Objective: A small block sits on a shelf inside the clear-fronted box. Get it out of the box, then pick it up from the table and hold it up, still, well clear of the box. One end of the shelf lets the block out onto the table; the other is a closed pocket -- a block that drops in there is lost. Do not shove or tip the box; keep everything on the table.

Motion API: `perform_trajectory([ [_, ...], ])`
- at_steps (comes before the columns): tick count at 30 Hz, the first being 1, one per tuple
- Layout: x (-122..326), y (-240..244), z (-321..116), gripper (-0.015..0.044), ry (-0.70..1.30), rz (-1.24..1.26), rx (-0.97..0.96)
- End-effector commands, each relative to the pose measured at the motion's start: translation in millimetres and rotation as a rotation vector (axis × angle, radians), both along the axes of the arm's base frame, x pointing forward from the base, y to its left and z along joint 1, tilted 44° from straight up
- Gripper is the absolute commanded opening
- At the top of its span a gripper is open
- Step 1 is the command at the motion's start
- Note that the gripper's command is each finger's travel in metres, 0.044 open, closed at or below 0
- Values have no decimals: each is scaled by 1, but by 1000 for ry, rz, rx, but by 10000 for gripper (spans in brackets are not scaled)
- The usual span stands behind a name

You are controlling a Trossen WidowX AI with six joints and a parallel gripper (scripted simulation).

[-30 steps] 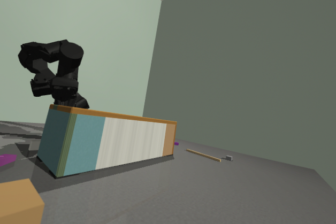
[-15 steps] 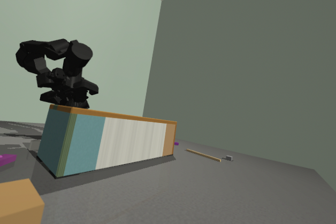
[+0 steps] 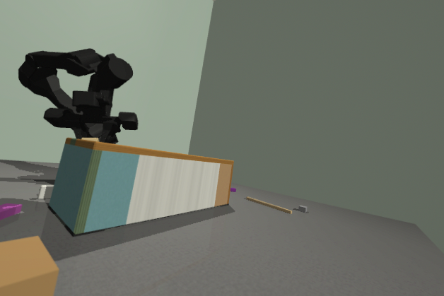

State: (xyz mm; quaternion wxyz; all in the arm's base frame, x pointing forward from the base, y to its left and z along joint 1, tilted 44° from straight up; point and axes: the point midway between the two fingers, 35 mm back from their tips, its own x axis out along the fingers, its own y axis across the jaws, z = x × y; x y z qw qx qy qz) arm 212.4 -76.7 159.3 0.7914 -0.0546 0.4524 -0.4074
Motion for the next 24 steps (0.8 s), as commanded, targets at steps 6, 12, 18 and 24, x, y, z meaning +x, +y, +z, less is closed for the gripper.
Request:
perform_trajectory([
  [6,0,7,4,0,291,271,-134],
  [12,0,12,6,0,478,438,-217],
  [18,0,16,9,0,667,603,-300],
  [24,-1,21,11,0,859,765,-385],
])
